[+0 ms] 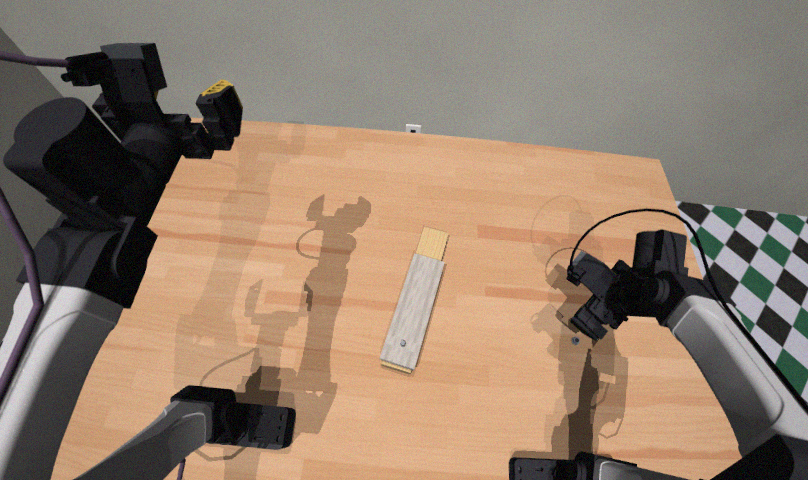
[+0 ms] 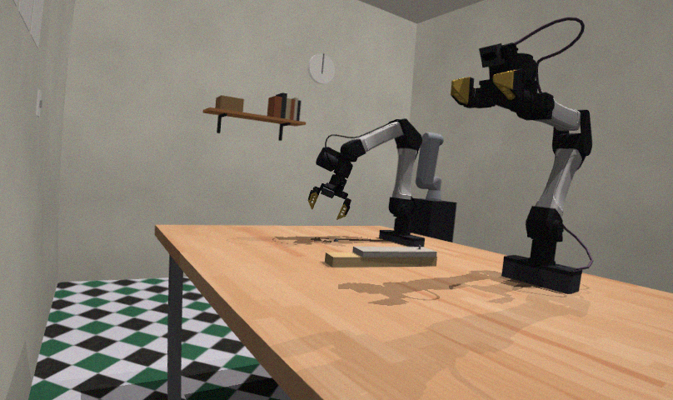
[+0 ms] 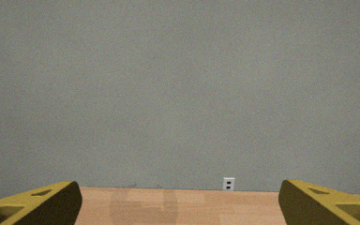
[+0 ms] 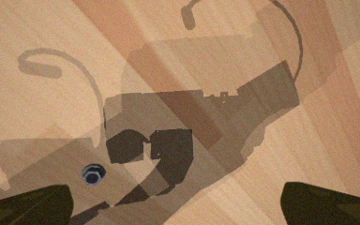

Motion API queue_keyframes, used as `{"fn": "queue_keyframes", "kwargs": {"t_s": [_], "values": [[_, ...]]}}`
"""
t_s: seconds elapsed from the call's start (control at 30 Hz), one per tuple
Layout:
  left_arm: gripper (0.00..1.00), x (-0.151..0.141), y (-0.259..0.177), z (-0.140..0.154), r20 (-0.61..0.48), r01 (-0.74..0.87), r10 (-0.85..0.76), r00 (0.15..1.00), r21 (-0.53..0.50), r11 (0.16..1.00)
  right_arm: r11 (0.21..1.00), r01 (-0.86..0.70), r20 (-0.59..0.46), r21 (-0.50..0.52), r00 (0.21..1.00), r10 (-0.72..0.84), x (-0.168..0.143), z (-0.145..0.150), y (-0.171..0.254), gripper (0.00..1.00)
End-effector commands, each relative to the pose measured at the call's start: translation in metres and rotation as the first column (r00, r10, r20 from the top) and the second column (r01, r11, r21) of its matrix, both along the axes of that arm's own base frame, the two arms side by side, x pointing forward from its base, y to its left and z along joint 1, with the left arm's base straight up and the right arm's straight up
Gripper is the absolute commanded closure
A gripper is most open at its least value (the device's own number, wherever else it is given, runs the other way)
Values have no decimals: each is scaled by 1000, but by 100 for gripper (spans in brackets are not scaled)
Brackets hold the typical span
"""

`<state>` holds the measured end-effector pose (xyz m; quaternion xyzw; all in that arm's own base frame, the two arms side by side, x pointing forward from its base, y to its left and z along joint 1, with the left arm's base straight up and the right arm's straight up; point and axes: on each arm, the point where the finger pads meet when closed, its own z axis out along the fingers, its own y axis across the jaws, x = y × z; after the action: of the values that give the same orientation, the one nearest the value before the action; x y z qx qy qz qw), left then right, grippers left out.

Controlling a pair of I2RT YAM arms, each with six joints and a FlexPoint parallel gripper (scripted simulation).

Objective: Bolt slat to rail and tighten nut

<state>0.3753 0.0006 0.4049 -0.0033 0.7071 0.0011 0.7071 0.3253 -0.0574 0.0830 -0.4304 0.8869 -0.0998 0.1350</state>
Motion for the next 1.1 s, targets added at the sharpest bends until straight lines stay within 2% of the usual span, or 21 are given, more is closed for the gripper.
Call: {"fn": "queue_keyframes", "kwargs": {"t_s": [0.0, 0.07, 0.43, 1.07], "values": [[0, -1, -1, 1, 9, 6, -6, 1000, 3, 1000, 998, -68, -103, 6, 992, 69, -18, -17, -1, 0], [0, -1, -1, 1, 9, 6, -6, 1000, 3, 1000, 996, -84, -114, 5, 990, 84, -18, -17, -2, 0], [0, -1, -1, 1, 9, 6, -6, 1000, 3, 1000, 967, -245, -341, 75, 905, 256, -64, -49, -2, 0], [0, -1, -1, 1, 9, 6, -6, 1000, 3, 1000, 965, -251, -333, 71, 906, 260, -60, -50, -3, 0]]}}
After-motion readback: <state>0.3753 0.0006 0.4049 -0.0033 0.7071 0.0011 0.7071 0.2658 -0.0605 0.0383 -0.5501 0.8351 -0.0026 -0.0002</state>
